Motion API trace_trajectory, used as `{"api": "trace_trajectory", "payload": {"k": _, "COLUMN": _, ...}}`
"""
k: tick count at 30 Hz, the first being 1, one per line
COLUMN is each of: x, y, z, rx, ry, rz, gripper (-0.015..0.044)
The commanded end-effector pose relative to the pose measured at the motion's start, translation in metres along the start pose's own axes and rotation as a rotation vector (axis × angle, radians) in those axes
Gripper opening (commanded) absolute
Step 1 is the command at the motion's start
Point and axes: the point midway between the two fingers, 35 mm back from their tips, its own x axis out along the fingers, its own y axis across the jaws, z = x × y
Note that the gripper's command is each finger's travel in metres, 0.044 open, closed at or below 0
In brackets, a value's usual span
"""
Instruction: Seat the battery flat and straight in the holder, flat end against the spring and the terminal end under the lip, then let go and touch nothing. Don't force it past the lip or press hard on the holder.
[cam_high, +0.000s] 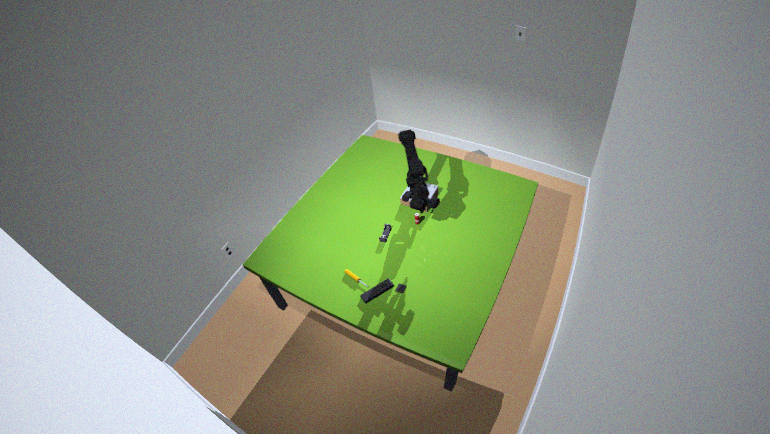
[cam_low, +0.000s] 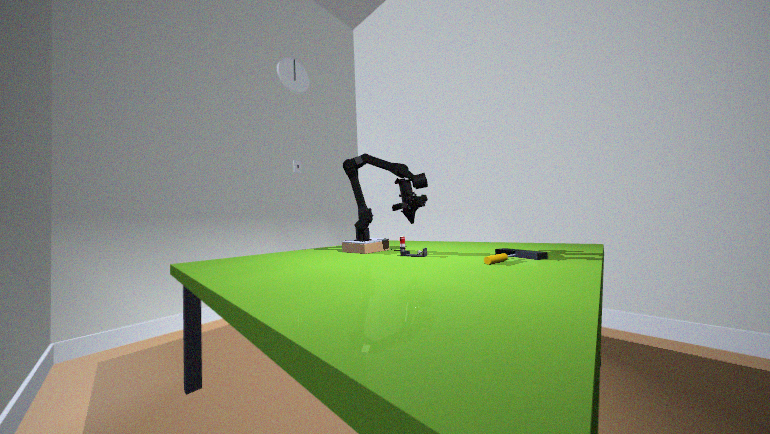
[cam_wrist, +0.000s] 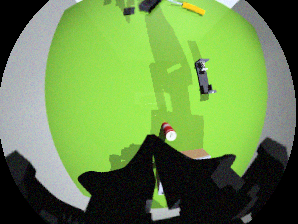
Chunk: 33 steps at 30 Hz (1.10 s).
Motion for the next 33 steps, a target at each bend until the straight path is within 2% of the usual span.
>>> {"api": "trace_trajectory", "payload": {"k": 1, "x": 0.000, "y": -0.001, "z": -0.025, "rx": -0.011, "ry": 0.108, "rz": -0.097, "gripper": 0.0000}}
{"api": "trace_trajectory", "payload": {"k": 6, "x": 0.005, "y": -0.001, "z": -0.025, "rx": -0.011, "ry": 0.108, "rz": -0.097, "gripper": 0.0000}}
{"api": "trace_trajectory", "payload": {"k": 16, "x": 0.078, "y": -0.009, "z": -0.033, "rx": -0.011, "ry": 0.108, "rz": -0.098, "gripper": 0.0000}}
{"api": "trace_trajectory", "payload": {"k": 33, "x": 0.077, "y": -0.031, "z": -0.031, "rx": -0.011, "ry": 0.108, "rz": -0.099, "gripper": 0.0000}}
